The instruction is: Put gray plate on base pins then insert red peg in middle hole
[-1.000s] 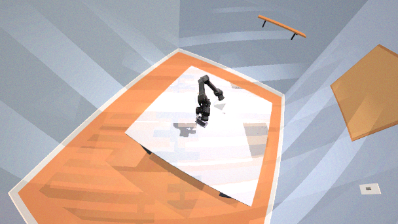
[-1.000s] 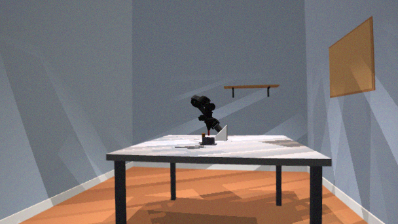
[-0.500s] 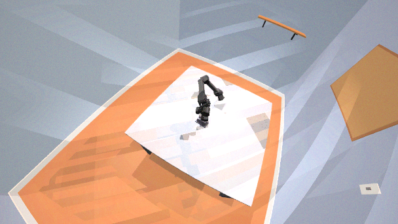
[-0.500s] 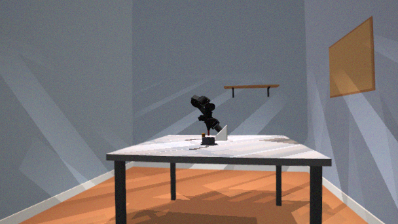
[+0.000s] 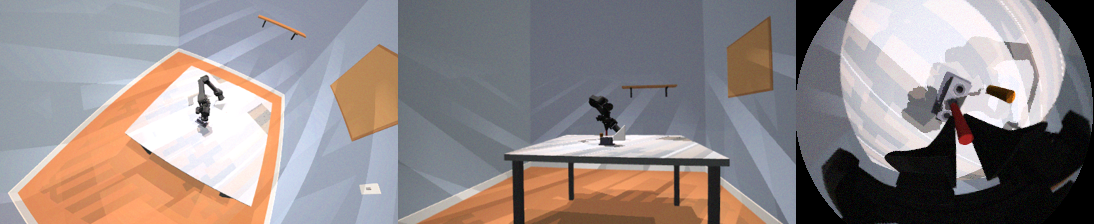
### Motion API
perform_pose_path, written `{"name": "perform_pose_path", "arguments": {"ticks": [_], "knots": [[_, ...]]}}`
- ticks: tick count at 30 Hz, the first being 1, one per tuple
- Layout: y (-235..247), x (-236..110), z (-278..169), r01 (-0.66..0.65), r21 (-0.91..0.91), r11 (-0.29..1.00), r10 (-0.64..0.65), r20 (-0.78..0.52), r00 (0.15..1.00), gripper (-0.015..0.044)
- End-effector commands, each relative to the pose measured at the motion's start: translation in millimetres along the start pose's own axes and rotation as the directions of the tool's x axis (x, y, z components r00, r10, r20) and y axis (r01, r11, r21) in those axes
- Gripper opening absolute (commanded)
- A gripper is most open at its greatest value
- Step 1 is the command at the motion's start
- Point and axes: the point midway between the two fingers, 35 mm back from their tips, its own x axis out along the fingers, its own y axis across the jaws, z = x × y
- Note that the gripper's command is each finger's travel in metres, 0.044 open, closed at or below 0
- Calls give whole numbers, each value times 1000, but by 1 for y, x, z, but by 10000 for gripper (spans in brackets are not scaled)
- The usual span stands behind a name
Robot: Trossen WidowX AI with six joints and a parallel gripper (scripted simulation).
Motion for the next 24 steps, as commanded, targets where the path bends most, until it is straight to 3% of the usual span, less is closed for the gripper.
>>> {"name": "perform_pose_path", "arguments": {"ticks": [1, 24], "knots": [[0, 0, 0, -1, -1, 1000, 1, 1, 1000, 0], [0, 14, 2, 3, 1, 1000, -3, -1, 1000, 0]]}}
